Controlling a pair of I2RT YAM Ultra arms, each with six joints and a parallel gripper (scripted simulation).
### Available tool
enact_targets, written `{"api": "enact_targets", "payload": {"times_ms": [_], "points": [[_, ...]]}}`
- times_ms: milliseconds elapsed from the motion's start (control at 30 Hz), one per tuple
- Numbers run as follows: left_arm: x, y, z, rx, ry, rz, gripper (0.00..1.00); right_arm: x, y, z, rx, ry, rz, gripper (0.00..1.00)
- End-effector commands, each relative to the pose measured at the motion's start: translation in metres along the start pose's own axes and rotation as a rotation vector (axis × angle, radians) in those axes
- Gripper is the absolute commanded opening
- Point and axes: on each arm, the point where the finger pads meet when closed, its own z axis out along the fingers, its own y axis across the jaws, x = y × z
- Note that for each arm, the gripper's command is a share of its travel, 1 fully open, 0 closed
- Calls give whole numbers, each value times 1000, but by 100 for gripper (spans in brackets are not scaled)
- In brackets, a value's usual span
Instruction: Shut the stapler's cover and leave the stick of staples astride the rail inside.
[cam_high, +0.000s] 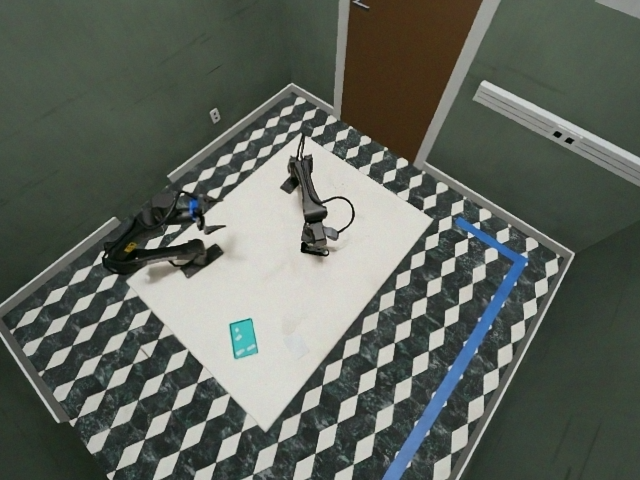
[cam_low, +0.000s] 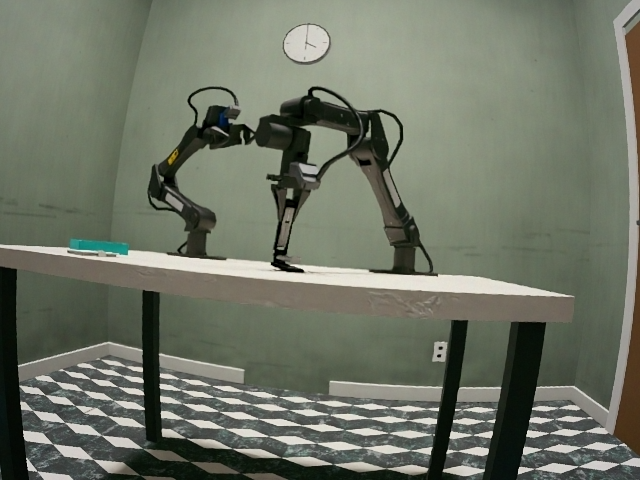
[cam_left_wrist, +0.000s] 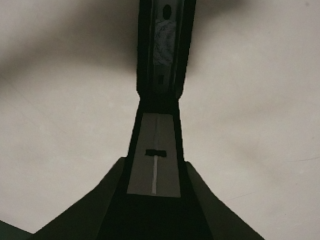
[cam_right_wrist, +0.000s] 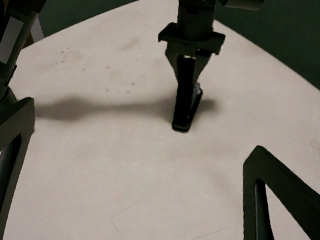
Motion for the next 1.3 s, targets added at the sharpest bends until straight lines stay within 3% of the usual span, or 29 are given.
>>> {"api": "enact_targets", "payload": {"times_ms": [0,333,500,833,1133,1167,1267], "points": [[1,-5,-11,34,4,23,0,-2,1,-4,-2,1,-2,100],[1,-5,-12,36,1,23,0,-2,1,-4,-2,1,-2,100],[1,-5,-12,34,-2,22,53,-2,1,-4,-2,1,-2,100],[0,-3,-31,78,-21,19,53,-2,1,-4,-2,1,-2,100],[2,-2,-25,60,-15,19,53,-2,1,-4,-2,1,-2,100],[2,-5,-25,64,-15,23,64,-2,1,-4,-2,1,-2,100],[3,-2,-23,55,-12,23,64,-2,1,-4,-2,1,-2,100]]}}
